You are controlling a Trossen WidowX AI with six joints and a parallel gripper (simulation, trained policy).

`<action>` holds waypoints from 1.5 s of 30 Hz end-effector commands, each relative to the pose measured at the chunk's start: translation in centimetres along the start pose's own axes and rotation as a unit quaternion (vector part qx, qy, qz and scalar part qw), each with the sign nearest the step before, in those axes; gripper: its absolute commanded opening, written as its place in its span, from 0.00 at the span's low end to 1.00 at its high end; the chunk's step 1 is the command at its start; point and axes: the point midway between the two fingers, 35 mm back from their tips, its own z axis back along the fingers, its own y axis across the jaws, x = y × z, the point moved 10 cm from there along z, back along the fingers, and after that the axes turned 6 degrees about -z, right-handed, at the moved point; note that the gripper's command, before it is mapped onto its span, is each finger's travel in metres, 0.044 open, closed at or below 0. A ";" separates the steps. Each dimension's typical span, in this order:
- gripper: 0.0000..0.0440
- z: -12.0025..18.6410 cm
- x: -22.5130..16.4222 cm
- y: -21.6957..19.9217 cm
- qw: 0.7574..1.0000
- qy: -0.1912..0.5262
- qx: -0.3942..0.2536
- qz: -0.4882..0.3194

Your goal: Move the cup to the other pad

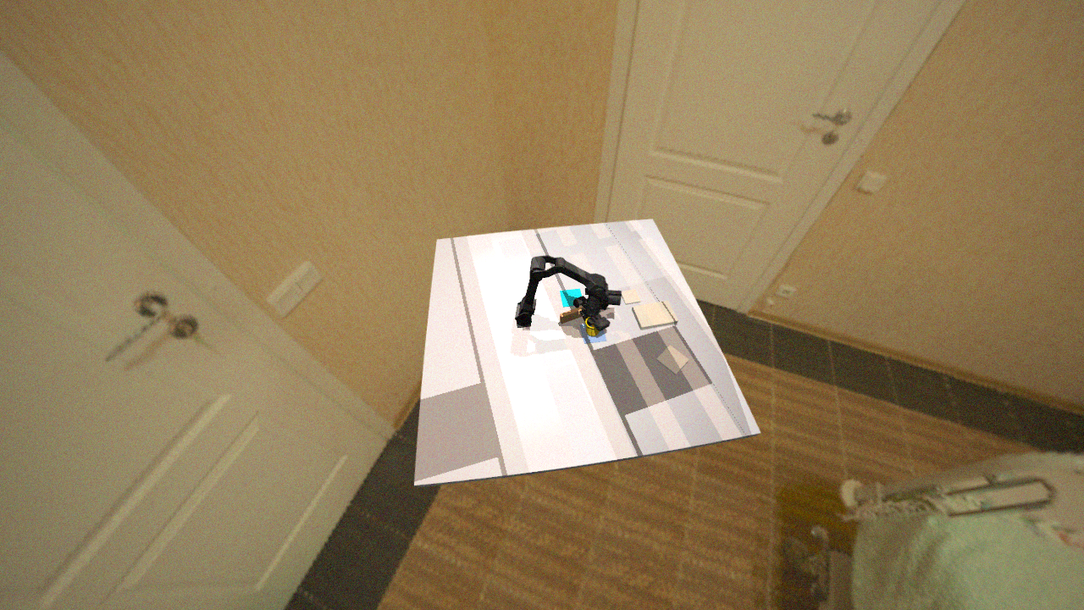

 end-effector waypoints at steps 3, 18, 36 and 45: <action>0.00 1.5 0.0 0.4 1.000 -0.008 0.004 0.018; 0.02 5.5 0.9 2.1 0.999 -0.026 0.006 0.047; 0.00 8.3 2.7 6.3 0.995 -0.058 -0.011 0.082; 0.00 9.0 3.2 8.9 0.992 -0.074 -0.018 0.100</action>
